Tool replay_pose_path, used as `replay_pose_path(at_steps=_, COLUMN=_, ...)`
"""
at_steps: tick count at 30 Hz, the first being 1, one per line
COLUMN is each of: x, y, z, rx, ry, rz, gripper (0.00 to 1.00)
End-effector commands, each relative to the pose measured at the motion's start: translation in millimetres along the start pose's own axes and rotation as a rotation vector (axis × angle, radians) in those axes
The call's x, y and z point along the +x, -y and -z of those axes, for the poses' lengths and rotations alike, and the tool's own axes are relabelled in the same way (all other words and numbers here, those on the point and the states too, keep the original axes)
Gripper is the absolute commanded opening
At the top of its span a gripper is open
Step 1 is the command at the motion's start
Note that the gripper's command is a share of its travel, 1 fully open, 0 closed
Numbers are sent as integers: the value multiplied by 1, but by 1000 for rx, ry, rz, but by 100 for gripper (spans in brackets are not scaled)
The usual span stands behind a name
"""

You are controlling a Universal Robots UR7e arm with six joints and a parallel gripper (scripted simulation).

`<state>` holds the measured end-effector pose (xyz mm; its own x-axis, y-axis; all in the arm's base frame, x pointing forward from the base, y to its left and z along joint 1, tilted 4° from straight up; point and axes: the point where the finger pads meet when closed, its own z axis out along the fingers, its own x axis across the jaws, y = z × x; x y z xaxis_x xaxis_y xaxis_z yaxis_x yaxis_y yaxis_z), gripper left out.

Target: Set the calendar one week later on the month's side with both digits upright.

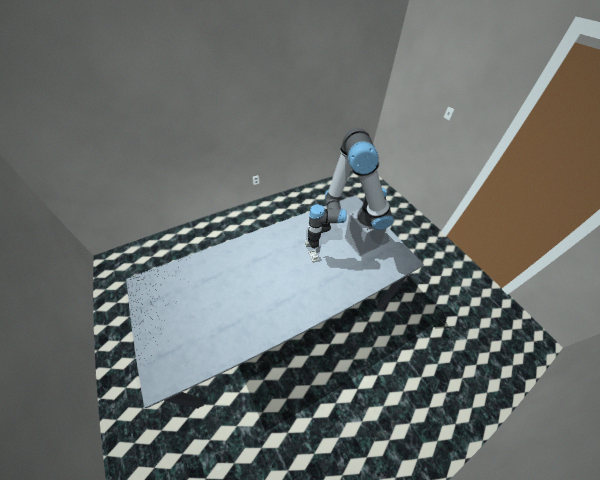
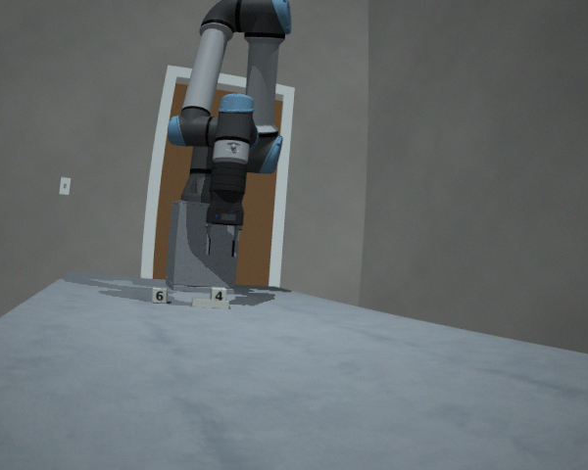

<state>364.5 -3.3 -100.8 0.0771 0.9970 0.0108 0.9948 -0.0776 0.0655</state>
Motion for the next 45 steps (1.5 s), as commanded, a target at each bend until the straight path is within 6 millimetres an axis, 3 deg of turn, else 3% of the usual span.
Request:
replay_pose_path(at_steps=1, x=0, y=0, z=0, rx=-1, ry=0, rz=0, gripper=100)
replay_pose_path(at_steps=11, x=-7, y=-1, z=-1, rx=-1, ry=0, rz=-97, gripper=100)
replay_pose_path(at_steps=45, x=-83, y=-2, z=-13, rx=0, ry=0, rz=-1056, gripper=100)
